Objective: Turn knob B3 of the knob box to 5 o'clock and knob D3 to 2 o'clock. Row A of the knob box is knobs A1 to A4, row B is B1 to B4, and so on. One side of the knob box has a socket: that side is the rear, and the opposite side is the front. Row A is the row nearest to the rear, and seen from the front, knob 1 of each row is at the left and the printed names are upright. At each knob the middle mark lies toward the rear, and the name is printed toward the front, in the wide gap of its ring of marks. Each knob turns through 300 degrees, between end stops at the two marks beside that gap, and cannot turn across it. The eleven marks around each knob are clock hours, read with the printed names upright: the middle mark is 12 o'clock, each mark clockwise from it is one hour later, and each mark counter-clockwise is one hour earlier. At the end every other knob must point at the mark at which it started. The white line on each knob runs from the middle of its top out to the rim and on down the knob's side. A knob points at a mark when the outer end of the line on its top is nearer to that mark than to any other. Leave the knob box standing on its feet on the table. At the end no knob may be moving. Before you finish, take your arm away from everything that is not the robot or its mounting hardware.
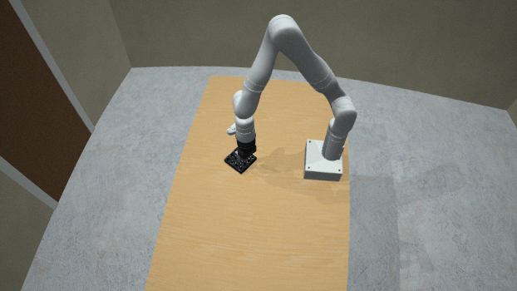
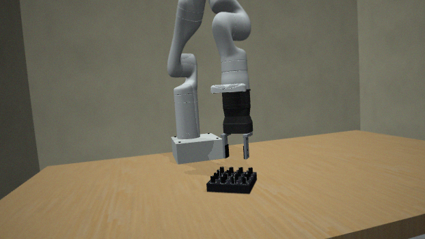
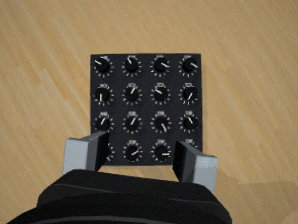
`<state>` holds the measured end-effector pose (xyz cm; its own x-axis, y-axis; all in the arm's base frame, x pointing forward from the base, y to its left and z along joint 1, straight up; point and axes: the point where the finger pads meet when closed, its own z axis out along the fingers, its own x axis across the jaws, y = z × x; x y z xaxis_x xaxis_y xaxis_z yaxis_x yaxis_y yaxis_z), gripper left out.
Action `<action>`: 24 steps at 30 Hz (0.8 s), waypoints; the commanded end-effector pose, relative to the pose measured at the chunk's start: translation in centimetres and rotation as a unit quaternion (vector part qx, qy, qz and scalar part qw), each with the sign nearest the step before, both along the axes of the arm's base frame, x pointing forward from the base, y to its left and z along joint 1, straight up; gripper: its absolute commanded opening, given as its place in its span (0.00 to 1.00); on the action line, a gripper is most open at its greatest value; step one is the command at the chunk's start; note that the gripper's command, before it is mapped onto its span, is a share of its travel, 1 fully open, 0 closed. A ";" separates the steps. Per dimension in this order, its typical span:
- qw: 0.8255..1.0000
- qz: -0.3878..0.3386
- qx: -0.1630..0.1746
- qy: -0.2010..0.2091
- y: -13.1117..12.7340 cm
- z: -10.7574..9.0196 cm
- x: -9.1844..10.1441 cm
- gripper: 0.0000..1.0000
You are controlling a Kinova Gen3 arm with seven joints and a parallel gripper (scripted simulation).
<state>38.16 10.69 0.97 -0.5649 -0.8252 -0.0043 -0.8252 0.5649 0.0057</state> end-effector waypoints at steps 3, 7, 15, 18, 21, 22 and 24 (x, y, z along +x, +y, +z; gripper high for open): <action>1.000 0.003 0.000 0.000 0.6 0.1 -0.9 1.00; 1.000 0.003 0.000 0.000 1.0 0.1 -1.7 1.00; 1.000 0.003 0.000 0.000 1.5 0.1 -2.7 1.00; 1.000 0.003 0.000 0.000 1.7 0.1 -3.0 1.00; 1.000 0.003 0.000 0.000 1.8 0.1 -3.2 1.00; 1.000 0.003 0.000 0.000 1.8 0.1 -3.3 1.00; 1.000 0.003 0.000 0.000 1.9 0.1 -3.3 1.00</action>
